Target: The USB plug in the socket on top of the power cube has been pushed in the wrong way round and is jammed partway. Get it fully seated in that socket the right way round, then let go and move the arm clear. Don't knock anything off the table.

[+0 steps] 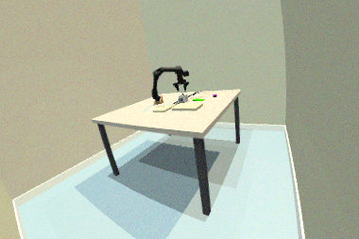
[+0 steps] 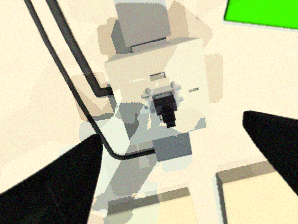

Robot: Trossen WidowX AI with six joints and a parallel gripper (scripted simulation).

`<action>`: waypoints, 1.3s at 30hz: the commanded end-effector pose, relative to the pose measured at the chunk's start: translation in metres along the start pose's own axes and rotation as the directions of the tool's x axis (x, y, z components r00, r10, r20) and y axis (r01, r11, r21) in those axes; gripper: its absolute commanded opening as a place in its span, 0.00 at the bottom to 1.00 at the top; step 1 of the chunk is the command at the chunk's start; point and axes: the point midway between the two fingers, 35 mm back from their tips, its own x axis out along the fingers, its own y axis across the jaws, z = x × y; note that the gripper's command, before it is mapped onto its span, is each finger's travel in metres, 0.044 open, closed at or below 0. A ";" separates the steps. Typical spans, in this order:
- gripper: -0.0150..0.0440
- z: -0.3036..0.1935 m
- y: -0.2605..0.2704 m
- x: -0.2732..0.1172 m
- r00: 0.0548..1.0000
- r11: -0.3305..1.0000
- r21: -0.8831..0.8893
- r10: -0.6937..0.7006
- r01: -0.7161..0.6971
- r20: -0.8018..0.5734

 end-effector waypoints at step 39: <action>0.25 0.000 0.000 0.012 1.000 1.000 0.000 0.000 0.000 -0.001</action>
